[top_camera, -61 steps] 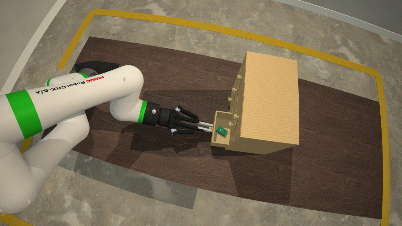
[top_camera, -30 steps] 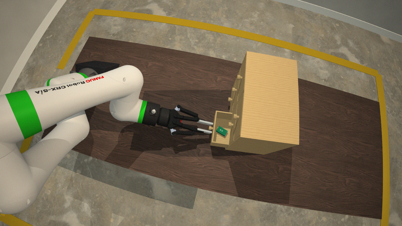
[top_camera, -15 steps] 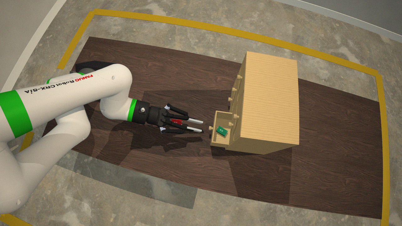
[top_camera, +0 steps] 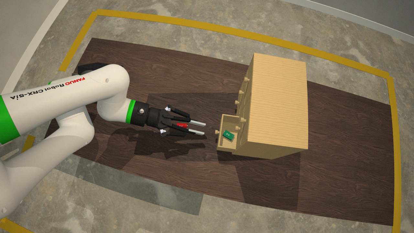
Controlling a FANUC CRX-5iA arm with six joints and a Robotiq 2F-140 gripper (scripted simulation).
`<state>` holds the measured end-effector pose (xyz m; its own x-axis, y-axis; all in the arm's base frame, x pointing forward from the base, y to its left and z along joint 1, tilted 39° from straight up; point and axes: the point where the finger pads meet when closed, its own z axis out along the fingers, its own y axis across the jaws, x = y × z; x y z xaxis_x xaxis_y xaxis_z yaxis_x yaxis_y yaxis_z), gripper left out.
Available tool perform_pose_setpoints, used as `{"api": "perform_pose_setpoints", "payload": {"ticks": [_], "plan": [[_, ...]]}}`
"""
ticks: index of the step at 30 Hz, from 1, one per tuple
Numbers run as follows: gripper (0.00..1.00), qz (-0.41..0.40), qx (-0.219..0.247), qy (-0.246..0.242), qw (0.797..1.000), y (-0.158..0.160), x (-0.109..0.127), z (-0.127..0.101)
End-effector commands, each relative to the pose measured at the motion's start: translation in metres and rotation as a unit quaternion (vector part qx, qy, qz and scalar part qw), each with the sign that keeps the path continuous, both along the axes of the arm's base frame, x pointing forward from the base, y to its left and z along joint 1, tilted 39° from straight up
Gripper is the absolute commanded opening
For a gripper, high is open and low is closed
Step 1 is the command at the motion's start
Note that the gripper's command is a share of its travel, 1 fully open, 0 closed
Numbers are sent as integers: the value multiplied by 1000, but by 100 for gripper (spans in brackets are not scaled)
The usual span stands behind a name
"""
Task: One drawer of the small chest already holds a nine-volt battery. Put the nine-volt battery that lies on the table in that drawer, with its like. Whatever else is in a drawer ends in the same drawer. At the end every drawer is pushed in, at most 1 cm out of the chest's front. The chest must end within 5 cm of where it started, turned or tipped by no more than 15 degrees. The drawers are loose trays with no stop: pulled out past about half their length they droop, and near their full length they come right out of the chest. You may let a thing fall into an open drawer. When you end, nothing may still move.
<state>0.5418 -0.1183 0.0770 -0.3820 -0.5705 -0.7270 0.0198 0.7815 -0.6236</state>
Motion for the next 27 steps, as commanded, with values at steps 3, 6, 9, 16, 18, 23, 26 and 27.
{"api": "perform_pose_setpoints", "payload": {"ticks": [3,6,9,16,18,23,26,27], "plan": [[20,0,0,1,1000,25,-18,29],[20,0,0,1,1000,37,-26,44],[20,0,0,1,1000,45,-33,55],[20,0,0,1,1000,52,-37,62],[20,0,0,1,1000,52,-37,62],[20,0,0,2,1000,52,-37,62],[20,-2,0,4,1000,52,-38,62],[20,-3,-1,5,1000,52,-38,62]]}}
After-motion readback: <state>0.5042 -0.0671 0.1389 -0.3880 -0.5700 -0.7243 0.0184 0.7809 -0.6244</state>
